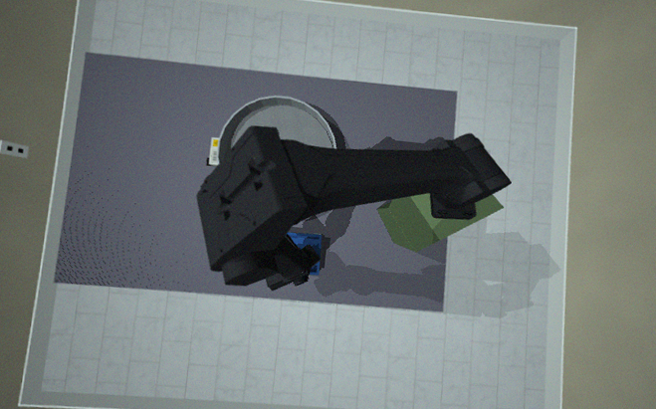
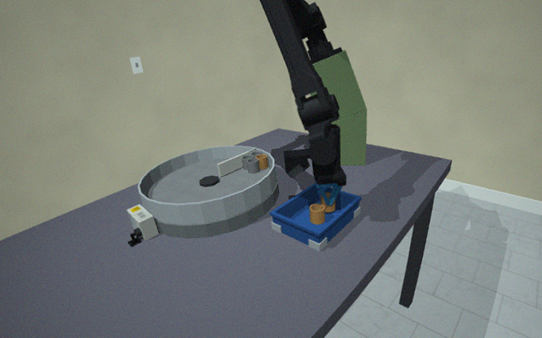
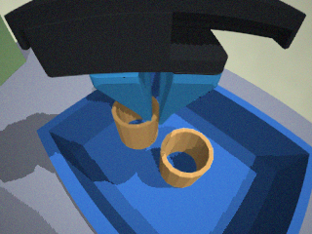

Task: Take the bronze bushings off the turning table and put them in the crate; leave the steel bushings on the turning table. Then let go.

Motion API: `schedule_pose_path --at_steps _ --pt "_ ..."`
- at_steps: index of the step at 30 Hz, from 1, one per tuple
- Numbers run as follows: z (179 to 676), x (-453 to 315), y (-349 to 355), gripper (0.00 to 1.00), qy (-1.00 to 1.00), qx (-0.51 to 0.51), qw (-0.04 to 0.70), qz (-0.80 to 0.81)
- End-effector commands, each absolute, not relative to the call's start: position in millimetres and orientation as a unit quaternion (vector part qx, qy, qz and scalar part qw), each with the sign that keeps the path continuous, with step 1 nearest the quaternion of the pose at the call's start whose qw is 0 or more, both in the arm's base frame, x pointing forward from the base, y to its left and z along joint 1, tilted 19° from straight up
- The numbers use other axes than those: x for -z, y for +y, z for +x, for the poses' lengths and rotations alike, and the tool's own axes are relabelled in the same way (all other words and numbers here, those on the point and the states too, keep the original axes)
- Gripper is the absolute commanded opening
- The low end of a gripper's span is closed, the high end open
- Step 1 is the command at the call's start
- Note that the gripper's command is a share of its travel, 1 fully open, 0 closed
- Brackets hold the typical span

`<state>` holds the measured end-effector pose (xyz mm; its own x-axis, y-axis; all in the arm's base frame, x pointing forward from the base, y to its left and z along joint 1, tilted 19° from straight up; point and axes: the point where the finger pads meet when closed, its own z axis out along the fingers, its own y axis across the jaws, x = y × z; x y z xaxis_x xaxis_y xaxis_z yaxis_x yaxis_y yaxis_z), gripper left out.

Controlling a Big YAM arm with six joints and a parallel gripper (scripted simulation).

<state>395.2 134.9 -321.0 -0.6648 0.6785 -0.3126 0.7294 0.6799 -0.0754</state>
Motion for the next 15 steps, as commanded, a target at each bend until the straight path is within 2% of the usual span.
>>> schedule_pose_path --at_steps 1,15 --pt "405.6 318.0 139.7 0.00 0.908 0.090 0.138 0.386" --pt "406.1 324.1 135.3 0.00 0.907 0.091 0.137 0.388"
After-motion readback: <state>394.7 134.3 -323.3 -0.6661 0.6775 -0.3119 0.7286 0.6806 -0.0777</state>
